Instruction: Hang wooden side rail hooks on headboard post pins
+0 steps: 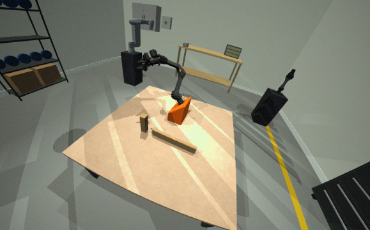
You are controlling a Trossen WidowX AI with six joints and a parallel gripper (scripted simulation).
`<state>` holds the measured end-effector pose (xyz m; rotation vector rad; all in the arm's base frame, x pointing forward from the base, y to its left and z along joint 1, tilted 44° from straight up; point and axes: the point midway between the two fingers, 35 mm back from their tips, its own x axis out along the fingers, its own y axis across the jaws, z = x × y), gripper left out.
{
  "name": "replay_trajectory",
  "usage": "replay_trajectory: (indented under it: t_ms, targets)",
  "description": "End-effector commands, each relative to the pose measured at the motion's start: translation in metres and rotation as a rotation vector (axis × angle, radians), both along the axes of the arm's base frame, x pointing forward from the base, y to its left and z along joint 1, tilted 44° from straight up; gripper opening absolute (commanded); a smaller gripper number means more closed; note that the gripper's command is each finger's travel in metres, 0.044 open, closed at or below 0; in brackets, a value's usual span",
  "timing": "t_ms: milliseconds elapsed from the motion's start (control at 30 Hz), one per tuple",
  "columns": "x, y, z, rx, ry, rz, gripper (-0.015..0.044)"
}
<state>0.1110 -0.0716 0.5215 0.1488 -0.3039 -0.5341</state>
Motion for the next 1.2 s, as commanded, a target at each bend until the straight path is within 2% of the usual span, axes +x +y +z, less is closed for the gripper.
replay_trajectory:
  t_ms: [0,333,633,867,1033,1167]
  targets:
    - [0.054,-0.033,-0.036,0.347,-0.081,0.028,0.0440]
    - [0.144,-0.064,-0.126,0.959,-0.294,-0.023,0.0440]
    - [0.197,-0.062,-0.224,1.375,-0.510,-0.156,0.0440]
    - [0.214,-0.046,-0.316,1.620,-0.691,-0.305,0.0440]
    - [0.208,-0.042,-0.373,1.757,-1.028,-0.397,0.0440]
    - [0.194,-0.042,-0.410,1.784,-1.198,-0.457,0.0440]
